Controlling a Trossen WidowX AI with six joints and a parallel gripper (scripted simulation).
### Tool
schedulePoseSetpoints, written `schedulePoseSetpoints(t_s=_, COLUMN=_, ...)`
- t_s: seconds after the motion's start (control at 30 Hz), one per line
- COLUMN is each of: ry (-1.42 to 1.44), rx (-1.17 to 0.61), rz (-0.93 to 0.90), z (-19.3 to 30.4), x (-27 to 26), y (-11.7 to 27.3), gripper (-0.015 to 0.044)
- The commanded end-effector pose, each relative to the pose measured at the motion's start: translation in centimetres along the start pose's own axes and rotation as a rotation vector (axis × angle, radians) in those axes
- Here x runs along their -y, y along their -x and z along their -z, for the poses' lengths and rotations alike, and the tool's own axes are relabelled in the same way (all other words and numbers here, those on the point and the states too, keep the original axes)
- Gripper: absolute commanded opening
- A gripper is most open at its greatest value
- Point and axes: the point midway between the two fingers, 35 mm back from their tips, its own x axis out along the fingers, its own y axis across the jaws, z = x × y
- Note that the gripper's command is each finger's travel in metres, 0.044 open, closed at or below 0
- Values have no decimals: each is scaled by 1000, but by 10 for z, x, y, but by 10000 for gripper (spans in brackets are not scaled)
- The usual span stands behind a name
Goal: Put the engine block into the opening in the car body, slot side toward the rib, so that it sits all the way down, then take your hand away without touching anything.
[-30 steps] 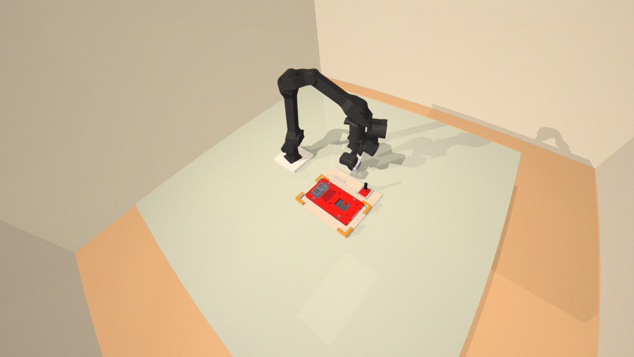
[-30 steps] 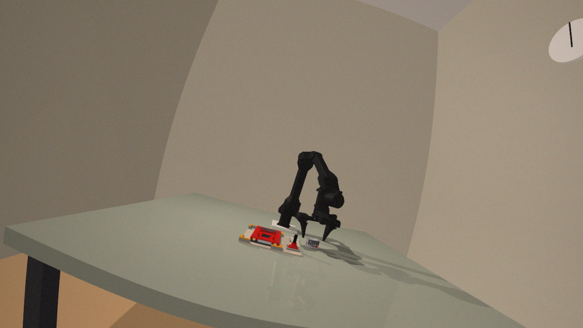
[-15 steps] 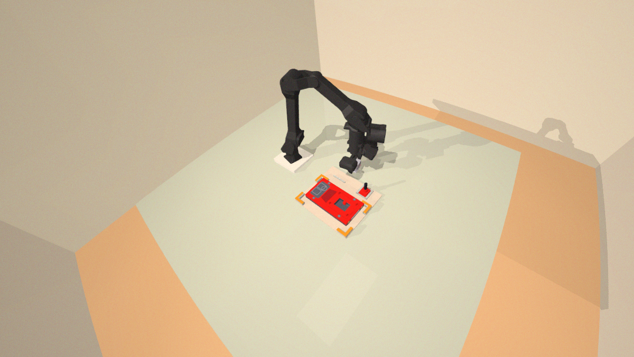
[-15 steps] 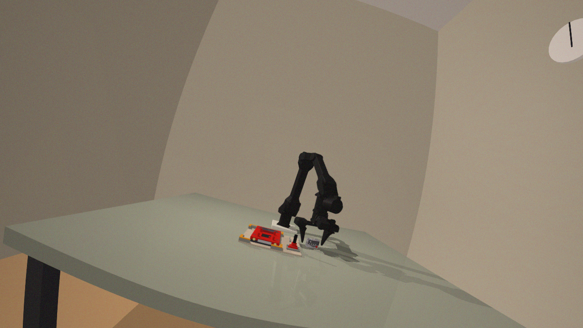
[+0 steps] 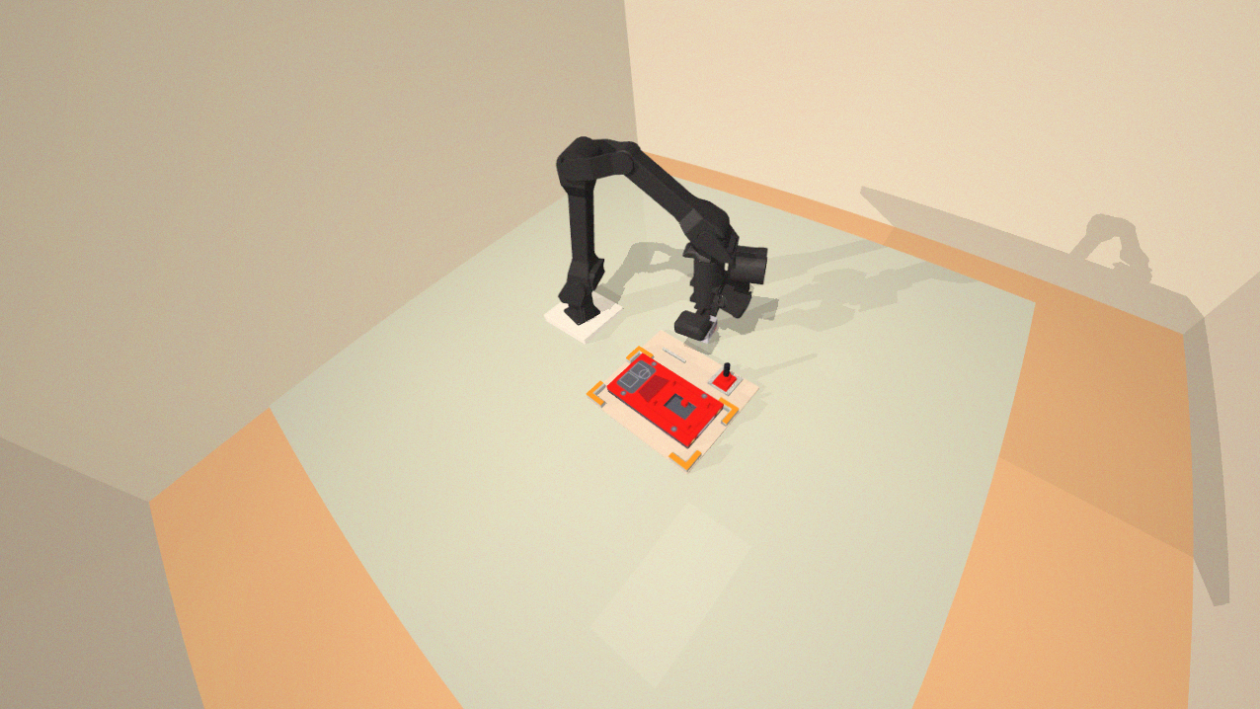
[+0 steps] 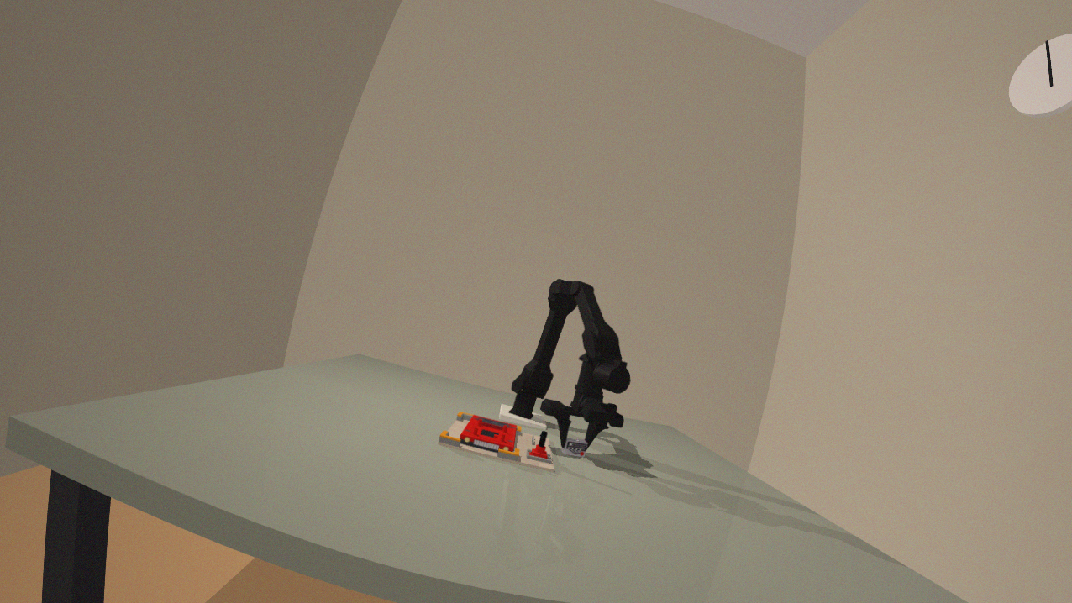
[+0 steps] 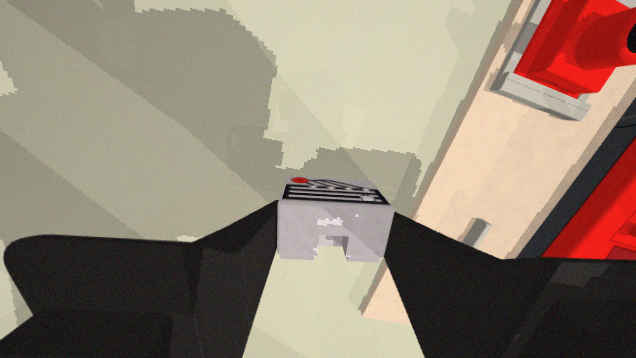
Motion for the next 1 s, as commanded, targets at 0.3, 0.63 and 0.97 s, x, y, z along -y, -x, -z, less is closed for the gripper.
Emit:
schedulePoseSetpoints(t_s=0.3, ry=0, rx=4, rz=-3, z=-7, x=-1, y=27, gripper=0)
schedulePoseSetpoints(t_s=0.63, ry=0, rx=4, rz=-2, z=-9, x=-2, y=58, gripper=0)
schedulePoseSetpoints(t_s=0.97, ry=-1, rx=3, rz=-2, z=-7, x=-2, y=90, gripper=0)
